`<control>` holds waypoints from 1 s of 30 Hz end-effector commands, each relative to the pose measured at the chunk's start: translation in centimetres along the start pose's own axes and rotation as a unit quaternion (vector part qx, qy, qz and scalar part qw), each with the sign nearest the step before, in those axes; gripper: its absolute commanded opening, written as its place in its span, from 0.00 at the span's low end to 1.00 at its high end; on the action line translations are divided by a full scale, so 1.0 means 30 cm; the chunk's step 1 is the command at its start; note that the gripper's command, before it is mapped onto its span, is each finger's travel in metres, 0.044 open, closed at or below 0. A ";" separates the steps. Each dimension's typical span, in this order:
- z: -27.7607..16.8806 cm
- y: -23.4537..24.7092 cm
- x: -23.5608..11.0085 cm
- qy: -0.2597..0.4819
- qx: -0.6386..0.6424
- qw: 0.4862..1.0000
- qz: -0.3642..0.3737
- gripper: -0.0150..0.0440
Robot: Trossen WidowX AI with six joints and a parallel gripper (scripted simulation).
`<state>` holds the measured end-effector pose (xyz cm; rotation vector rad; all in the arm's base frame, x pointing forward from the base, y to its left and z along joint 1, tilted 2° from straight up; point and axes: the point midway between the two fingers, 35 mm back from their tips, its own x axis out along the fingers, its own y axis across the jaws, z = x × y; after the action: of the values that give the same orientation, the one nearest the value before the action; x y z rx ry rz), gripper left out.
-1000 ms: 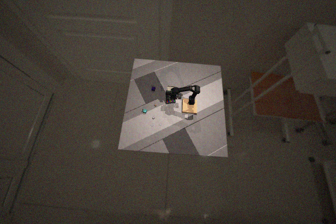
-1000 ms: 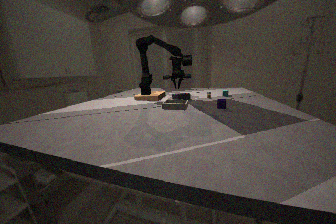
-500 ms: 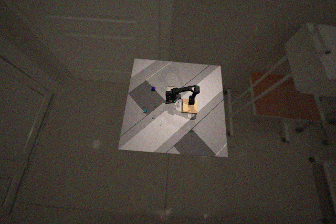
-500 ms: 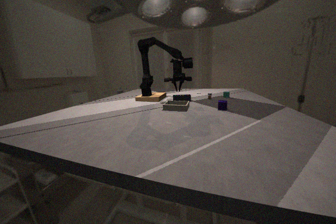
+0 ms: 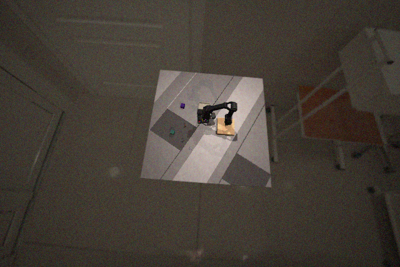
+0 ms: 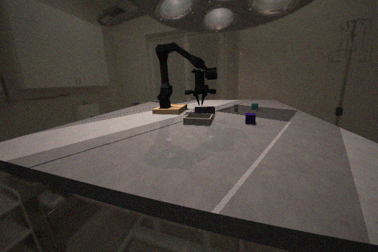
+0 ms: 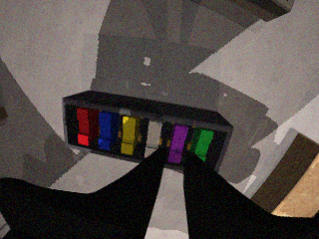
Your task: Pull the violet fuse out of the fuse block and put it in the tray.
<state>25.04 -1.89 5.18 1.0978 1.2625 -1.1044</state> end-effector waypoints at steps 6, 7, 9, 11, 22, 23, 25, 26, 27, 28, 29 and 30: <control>0.003 -0.006 0.028 -0.001 -0.001 1.000 -0.004 0.36; 0.003 -0.006 0.028 -0.001 -0.001 1.000 -0.004 0.36; 0.003 -0.006 0.028 -0.001 -0.001 1.000 -0.004 0.36; 0.003 -0.006 0.028 -0.001 -0.001 1.000 -0.004 0.36; 0.004 -0.006 0.041 -0.001 -0.001 1.000 -0.004 0.36; 0.004 -0.006 0.044 -0.001 -0.001 1.000 -0.004 0.36; 0.004 -0.007 0.050 -0.001 -0.001 1.000 -0.004 0.36; 0.004 -0.007 0.054 -0.001 -0.001 1.000 -0.004 0.36; 0.004 -0.007 0.057 -0.001 -0.001 1.000 -0.004 0.36; 0.004 -0.007 0.059 -0.001 -0.001 1.000 -0.004 0.36; 0.004 -0.007 0.061 -0.001 -0.001 1.000 -0.004 0.36; 0.004 -0.007 0.061 -0.001 -0.001 1.000 -0.004 0.36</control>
<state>25.00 -1.99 3.70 1.0975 1.2631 -1.1051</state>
